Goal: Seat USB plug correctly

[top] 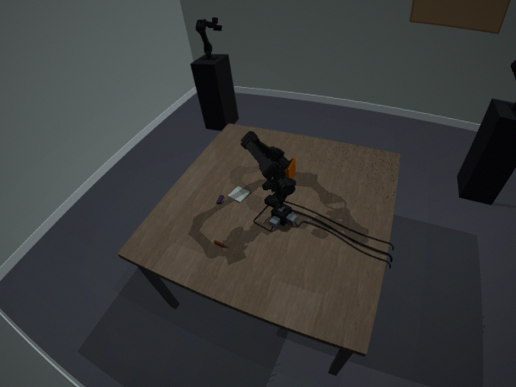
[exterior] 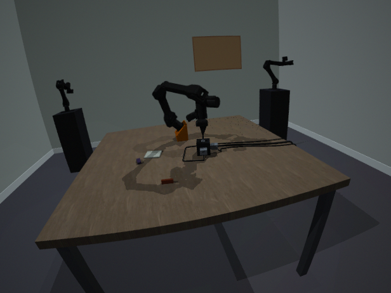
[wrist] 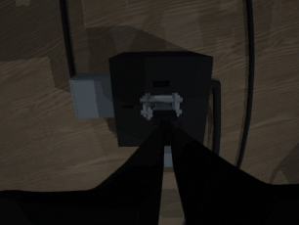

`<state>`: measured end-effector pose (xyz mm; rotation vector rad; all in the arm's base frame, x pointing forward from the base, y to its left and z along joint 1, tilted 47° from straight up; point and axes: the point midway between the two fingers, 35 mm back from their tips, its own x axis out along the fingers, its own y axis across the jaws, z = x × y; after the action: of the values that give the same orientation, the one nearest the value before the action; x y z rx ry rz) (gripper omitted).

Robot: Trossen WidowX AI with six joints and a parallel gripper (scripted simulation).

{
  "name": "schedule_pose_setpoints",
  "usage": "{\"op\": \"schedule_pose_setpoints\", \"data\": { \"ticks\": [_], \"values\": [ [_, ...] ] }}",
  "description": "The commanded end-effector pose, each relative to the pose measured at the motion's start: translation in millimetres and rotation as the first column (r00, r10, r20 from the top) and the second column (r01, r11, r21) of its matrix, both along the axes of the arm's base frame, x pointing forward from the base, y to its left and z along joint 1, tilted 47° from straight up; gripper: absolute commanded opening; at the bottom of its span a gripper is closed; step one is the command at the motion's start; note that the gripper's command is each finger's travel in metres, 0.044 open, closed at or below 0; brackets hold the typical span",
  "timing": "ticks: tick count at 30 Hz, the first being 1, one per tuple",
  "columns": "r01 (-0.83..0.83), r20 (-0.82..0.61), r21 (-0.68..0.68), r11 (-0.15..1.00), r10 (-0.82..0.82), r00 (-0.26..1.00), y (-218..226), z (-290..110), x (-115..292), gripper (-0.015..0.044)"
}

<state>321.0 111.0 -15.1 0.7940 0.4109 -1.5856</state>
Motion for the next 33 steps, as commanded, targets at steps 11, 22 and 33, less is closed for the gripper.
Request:
{"op": "schedule_pose_setpoints", "data": {
  "ticks": [11, 22, 33],
  "values": [
    [-0.006, 0.001, -0.002, 1.000, 0.006, 1.000, -1.3, -0.9, 0.7, 0.0000],
    [-0.006, 0.001, -0.002, 1.000, 0.006, 1.000, -2.3, -1.8, 0.7, 0.0000],
    [-0.006, 0.001, -0.002, 1.000, 0.006, 1.000, -3.2, -2.7, 0.7, 0.0000]
  ]
}}
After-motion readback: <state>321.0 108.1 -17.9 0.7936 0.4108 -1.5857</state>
